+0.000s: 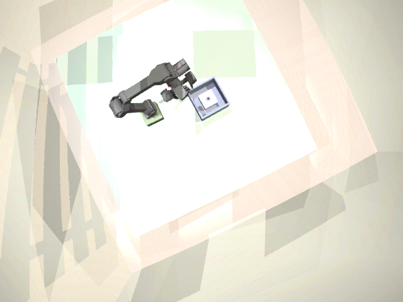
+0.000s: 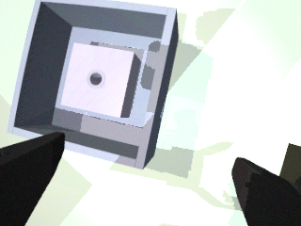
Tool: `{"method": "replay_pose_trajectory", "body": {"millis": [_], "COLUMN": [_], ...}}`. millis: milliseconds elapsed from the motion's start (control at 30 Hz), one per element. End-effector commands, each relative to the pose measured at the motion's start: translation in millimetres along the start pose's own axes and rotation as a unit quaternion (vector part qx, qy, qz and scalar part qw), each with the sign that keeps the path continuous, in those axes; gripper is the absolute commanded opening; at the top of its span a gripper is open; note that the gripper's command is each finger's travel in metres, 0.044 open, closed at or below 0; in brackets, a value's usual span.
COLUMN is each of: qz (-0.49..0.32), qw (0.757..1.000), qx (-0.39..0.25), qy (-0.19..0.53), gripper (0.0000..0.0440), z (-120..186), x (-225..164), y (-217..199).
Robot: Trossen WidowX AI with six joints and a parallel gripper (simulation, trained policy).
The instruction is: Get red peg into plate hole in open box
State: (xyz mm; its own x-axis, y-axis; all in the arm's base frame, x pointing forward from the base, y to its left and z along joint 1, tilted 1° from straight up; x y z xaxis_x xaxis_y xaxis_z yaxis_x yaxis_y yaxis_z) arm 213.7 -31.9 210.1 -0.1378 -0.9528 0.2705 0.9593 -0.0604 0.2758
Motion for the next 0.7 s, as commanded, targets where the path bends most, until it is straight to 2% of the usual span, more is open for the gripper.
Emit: {"method": "replay_pose_trajectory", "body": {"millis": [0,267,667], "qz": [0.047,0.17,0.311], "qw": [0.999,0.982,0.935], "qx": [-0.023,-0.077,-0.154], "qy": [0.012,0.043,0.071], "gripper": [0.044,0.044,0.044], "z": [-5.5,-14.9,-36.2], "x": [-16.0,-60.4,-122.7], "y": [-3.2,-19.4,-57.0]}}
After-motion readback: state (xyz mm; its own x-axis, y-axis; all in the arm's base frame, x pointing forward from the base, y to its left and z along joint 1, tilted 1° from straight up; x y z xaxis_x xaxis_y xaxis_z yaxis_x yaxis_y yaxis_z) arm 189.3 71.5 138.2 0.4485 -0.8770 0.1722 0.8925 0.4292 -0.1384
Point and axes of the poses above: the point midway between the two fingers, 35 mm back from their tips, its own z axis back along the fingers, its own y axis across the jaws, x = y × z, the point moved 1 cm from there along z, back along the fingers, and after that the axes turned 7 degrees about -z, right-handed, at the moved point
